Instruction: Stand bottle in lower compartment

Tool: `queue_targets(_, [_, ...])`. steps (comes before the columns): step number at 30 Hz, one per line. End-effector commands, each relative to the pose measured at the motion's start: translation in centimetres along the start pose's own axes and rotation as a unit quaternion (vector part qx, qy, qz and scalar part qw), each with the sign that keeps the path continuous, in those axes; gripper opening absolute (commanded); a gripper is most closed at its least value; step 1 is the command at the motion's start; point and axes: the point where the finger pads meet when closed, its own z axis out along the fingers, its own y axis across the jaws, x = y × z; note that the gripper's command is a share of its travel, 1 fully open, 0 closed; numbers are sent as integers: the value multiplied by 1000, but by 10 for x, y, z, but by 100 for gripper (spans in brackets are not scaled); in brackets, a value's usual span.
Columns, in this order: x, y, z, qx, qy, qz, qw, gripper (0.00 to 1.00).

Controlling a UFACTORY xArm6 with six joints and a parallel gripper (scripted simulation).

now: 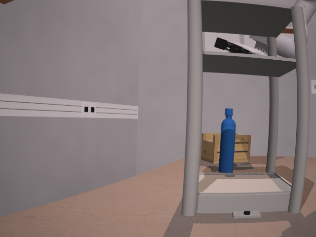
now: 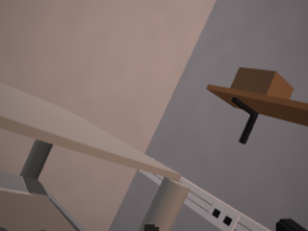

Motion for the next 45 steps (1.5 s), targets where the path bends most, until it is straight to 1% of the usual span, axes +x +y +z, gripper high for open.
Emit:
queue_targets(1, [-7, 13, -6, -54, -10, 32, 998, 70])
queue_targets(2, [-9, 15, -8, -64, -13, 38, 997, 70])
queue_targets(4, [-9, 15, -8, -64, -13, 38, 997, 70])
queue_targets(12, [-24, 29, -23, -134, -30, 82, 987, 70])
queue_targets(19, [-37, 39, -37, -187, -45, 115, 975, 70])
queue_targets(21, [-37, 39, -37, -187, -45, 115, 975, 70])
queue_targets(29, [-51, 46, -53, -238, -60, 145, 958, 70])
queue_targets(36, [-61, 50, -66, -274, -71, 166, 945, 70])
queue_targets(38, [-61, 50, -66, -274, -71, 166, 945, 70])
queue_targets(45, [-68, 52, -76, -301, -79, 182, 933, 70])
